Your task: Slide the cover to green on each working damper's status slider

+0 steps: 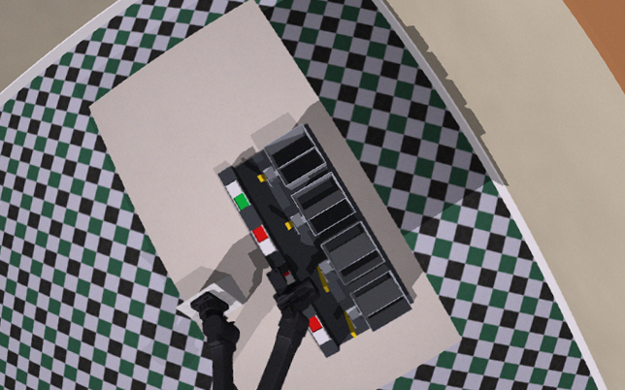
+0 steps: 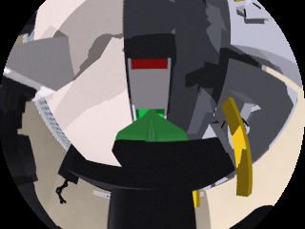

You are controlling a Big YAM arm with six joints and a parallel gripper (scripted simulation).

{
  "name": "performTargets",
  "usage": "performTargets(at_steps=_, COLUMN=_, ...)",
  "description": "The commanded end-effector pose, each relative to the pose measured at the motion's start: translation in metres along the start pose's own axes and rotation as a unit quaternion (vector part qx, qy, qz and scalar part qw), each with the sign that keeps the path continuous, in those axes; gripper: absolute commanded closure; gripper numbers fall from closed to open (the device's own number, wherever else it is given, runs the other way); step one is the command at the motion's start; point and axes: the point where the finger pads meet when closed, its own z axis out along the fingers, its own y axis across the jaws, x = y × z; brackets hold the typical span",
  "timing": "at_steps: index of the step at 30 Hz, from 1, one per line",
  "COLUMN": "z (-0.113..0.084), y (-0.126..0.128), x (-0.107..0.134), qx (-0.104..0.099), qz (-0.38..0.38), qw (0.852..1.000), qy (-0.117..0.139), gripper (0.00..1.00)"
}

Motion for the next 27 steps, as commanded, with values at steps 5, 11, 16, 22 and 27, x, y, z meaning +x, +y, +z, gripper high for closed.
performTargets(at_steps=5, z=0.0000, y=-0.0007, x=-0.0118, qx=0.005, qz=-0.002, qw=1.000, qy=-0.002, gripper=1.00)
performTargets(at_steps=11, z=0.0000, y=-0.0006, x=-0.0131, qx=0.005, qz=-0.002, qw=1.000, qy=-0.002, gripper=1.00)
performTargets(at_steps=16, z=0.0000, y=-0.0006, x=-0.0144, qx=0.005, qz=-0.002, qw=1.000, qy=-0.002, gripper=1.00)
performTargets(at_steps=22, z=0.0000, y=-0.0006, x=-0.0157, qx=0.005, qz=-0.002, qw=1.000, qy=-0.002, gripper=1.00)
performTargets(at_steps=27, z=0.0000, y=-0.0006, x=-0.0162, qx=0.005, qz=-0.002, qw=1.000, qy=-0.002, gripper=1.00)
